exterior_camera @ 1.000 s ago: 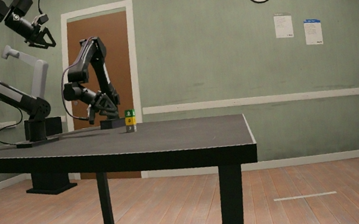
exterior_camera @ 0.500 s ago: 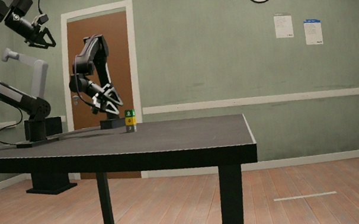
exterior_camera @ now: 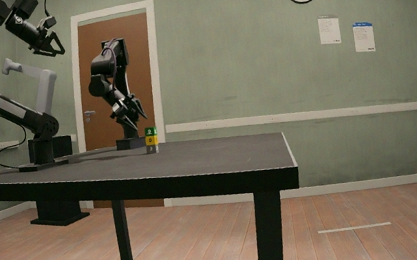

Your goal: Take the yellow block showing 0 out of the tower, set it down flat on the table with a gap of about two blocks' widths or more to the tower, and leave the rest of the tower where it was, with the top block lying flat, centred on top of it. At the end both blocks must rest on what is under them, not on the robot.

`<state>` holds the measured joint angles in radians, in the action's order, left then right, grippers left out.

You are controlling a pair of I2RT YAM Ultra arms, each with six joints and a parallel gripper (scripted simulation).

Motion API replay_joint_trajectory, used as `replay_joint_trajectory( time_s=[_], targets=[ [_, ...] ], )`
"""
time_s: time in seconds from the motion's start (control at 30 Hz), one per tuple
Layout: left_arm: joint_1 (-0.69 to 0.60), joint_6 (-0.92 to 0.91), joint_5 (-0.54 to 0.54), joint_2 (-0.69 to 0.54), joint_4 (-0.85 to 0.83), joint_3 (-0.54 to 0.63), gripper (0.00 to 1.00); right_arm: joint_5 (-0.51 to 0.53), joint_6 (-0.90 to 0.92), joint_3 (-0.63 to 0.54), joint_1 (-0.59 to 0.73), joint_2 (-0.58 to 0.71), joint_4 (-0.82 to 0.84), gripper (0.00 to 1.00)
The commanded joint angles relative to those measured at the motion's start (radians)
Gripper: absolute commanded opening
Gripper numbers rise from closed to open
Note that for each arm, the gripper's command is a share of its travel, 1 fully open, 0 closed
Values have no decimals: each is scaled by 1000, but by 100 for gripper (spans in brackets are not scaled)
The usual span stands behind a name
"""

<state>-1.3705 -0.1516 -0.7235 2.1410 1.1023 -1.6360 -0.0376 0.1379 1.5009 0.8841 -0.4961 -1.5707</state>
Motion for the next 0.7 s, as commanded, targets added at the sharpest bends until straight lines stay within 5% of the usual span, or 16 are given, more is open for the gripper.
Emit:
replay_joint_trajectory(
  time_s=[0.0,0.67],
  targets=[
    [29,181,56,-44,46,-54,55,5,6,-25,11,18,3,100],
    [125,808,323,-53,161,-195,55,5,6,-25,11,18,3,100]
  ],
)
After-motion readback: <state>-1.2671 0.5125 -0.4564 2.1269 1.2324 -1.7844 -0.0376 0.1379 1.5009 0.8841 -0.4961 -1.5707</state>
